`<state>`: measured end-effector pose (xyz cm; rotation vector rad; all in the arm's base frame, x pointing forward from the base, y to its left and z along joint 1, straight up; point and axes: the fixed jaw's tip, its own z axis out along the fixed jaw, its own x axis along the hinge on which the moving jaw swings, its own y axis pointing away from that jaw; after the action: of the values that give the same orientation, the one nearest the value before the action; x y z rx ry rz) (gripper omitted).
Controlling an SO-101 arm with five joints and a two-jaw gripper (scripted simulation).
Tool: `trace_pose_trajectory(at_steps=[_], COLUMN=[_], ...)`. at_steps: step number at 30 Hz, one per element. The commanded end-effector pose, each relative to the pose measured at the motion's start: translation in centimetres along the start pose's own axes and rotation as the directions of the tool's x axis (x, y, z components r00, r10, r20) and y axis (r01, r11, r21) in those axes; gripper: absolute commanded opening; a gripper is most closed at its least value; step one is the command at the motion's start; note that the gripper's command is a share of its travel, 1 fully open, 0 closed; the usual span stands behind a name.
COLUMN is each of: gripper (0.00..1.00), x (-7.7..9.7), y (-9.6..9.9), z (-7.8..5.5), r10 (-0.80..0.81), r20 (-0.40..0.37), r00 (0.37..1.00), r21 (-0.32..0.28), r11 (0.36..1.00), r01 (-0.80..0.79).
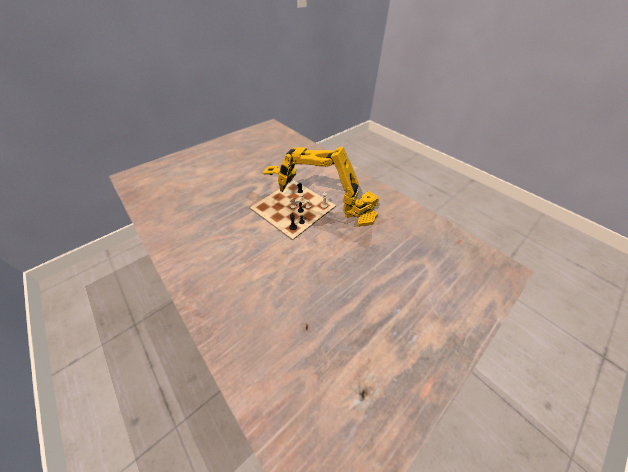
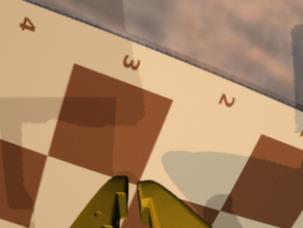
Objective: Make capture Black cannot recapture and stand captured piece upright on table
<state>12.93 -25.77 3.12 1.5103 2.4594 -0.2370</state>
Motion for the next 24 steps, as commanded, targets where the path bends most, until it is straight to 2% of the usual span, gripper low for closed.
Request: trace_pose_trajectory(at_steps=[1,4,6,18,24], gripper=[0.00,0.00,0.00,0.00,0.00], x=[0.0,-0.2,-0.2,-1.4,-1.6], y=[-0.3,-0.3,-0.3,-0.3,-0.3], z=[-0.6,-1.5,-1.5,-6.0,-6.7], r10=[0.014,0.014,0.014,0.015,0.015], r20=[-0.001,-0.001,-0.001,0.001,0.006], r00=[1.000,1.000,1.000,1.000,1.000], r21=[0.002,0.002,0.002,0.002,0.002], r11=[1.000,1.000,1.000,1.000,1.000], r01=[-0.014,-0.014,-0.014,-0.015,-0.015])
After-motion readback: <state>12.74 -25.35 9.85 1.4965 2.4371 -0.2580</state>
